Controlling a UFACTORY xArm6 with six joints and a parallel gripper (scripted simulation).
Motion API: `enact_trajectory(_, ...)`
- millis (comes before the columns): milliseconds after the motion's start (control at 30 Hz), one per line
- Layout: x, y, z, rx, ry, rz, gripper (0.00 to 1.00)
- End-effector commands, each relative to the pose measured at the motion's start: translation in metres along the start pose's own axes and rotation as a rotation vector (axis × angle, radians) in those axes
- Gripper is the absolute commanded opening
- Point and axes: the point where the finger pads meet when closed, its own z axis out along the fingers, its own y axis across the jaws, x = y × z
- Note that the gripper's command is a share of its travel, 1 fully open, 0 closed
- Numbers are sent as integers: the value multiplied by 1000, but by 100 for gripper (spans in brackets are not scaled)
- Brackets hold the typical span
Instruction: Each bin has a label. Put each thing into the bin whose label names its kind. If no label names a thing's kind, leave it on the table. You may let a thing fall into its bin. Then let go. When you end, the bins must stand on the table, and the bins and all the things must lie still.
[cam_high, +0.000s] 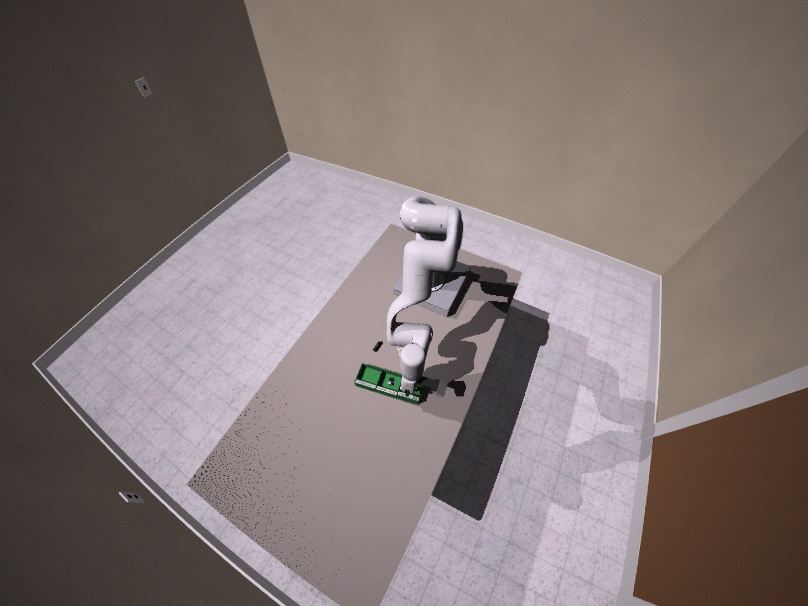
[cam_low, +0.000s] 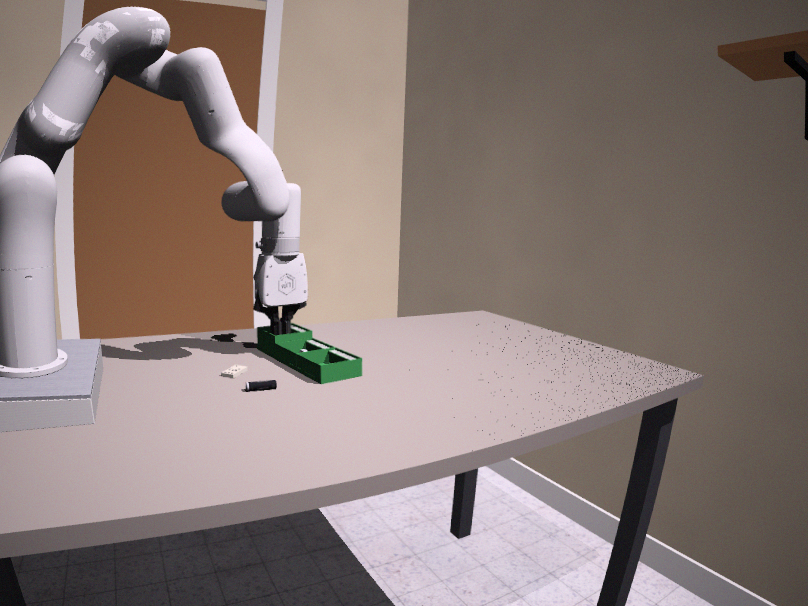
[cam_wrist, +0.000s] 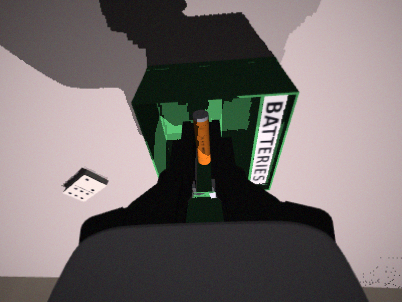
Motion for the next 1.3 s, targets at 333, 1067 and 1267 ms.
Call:
enact_trajectory(333,0,2,8,-4,0,0,0)
enact_trajectory(1067,0,2,8,-4,0,0,23)
enact_trajectory(1267,0,2,1,-4,0,0,23)
